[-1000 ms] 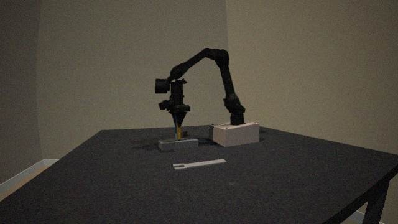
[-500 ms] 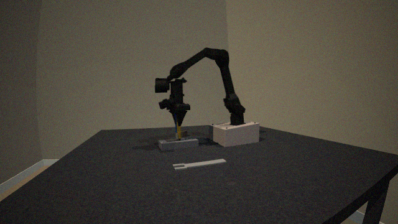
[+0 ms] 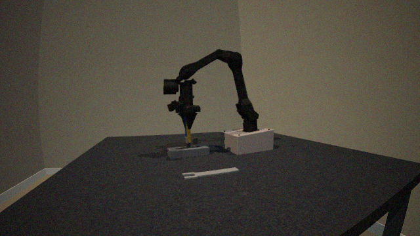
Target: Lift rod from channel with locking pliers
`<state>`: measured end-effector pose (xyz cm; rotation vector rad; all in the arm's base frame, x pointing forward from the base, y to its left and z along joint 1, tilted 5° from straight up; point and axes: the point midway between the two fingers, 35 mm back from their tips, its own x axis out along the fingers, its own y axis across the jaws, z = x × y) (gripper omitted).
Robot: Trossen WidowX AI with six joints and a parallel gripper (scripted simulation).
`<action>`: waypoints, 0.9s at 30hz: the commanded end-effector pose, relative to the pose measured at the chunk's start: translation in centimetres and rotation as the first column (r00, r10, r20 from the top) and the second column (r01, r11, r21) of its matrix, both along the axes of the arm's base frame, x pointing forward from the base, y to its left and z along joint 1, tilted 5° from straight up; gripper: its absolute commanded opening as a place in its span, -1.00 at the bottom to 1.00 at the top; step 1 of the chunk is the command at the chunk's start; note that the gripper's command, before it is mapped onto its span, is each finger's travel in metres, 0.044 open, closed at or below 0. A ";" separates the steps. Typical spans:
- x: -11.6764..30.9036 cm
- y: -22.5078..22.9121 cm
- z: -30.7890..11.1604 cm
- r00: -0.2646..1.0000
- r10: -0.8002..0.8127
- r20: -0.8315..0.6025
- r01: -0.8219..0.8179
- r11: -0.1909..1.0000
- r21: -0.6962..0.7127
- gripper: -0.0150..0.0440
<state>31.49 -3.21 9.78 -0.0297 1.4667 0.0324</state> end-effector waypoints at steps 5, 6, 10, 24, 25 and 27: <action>0.0 -0.4 1.3 1.000 0.000 0.011 0.000 1.000 -0.010 -0.15; 0.0 -0.4 1.4 1.000 0.000 0.011 0.001 1.000 -0.009 -0.15; -0.1 -0.5 1.8 1.000 -0.001 0.011 0.001 1.000 -0.008 -0.15; 0.3 -0.4 2.9 0.998 -0.001 0.067 0.001 1.000 -0.006 -0.15; 0.4 -0.4 2.9 0.997 0.000 0.072 0.001 1.000 -0.005 -0.15; 0.4 -0.4 3.1 0.997 0.000 0.082 0.001 1.000 -0.005 -0.15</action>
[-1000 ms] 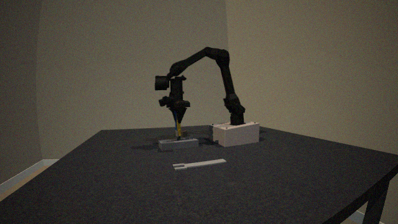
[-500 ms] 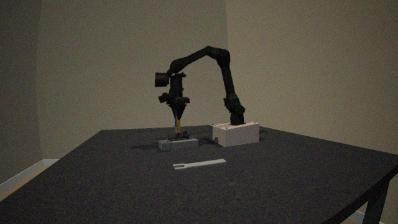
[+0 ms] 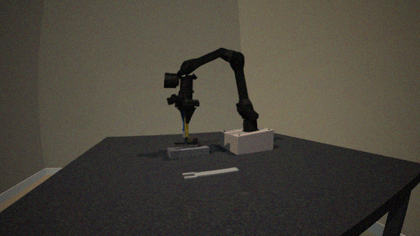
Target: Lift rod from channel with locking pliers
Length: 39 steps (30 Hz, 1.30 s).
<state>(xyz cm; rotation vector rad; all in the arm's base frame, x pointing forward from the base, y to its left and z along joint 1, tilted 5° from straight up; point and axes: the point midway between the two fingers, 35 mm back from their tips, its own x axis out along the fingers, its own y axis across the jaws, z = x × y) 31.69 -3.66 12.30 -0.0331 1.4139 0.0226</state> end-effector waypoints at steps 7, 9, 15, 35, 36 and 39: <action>0.4 0.1 1.3 0.998 0.004 0.063 -0.004 1.000 0.003 -0.15; 0.5 0.1 1.5 0.997 0.004 0.073 -0.005 1.000 0.004 -0.15; 0.7 0.2 2.0 0.995 0.005 0.102 -0.005 1.000 0.005 -0.15; 1.2 0.3 4.0 0.980 0.007 0.199 -0.009 1.000 0.008 -0.15; 1.2 0.3 4.1 0.979 0.007 0.203 -0.009 1.000 0.008 -0.15; 1.3 0.4 4.5 0.976 0.008 0.218 -0.010 1.000 0.009 -0.15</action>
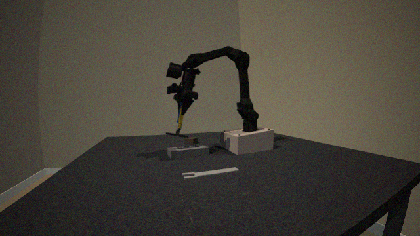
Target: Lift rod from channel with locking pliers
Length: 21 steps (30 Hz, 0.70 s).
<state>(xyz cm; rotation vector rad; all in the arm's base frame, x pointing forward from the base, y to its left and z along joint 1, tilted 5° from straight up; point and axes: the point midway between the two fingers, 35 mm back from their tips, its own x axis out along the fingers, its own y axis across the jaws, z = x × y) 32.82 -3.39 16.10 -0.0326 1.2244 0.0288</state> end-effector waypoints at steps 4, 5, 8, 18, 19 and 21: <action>0.2 0.1 1.1 0.999 0.004 0.050 -0.004 1.000 0.003 -0.15; 0.2 0.1 1.2 0.999 0.004 0.054 -0.004 1.000 0.003 -0.15; 0.3 0.1 1.5 0.998 0.005 0.069 -0.005 1.000 0.003 -0.15; 0.4 0.2 2.6 0.993 0.007 0.117 -0.008 1.000 0.005 -0.15; 0.4 0.2 2.7 0.992 0.007 0.122 -0.008 1.000 0.005 -0.15; 0.5 0.3 2.9 0.991 0.008 0.132 -0.008 1.000 0.005 -0.15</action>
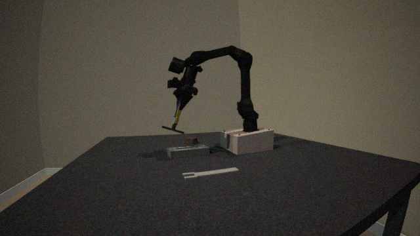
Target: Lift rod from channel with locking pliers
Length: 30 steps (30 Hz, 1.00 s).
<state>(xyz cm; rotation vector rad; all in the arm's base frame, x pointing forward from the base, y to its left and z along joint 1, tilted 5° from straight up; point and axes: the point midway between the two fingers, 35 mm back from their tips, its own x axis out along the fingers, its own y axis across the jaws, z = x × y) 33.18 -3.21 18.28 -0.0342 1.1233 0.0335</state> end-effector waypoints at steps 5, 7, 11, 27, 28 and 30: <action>0.2 0.1 1.2 0.998 0.004 0.055 -0.004 1.000 0.003 -0.15; 0.2 0.1 1.4 0.998 0.005 0.064 -0.005 1.000 0.003 -0.15; 0.2 0.2 1.8 0.997 0.006 0.082 -0.006 1.000 0.004 -0.15; 0.2 0.2 2.3 0.995 0.007 0.101 -0.007 1.000 0.004 -0.15; 0.2 0.2 2.3 0.995 0.007 0.101 -0.007 1.000 0.004 -0.15; 0.2 0.2 2.3 0.995 0.007 0.101 -0.007 1.000 0.004 -0.15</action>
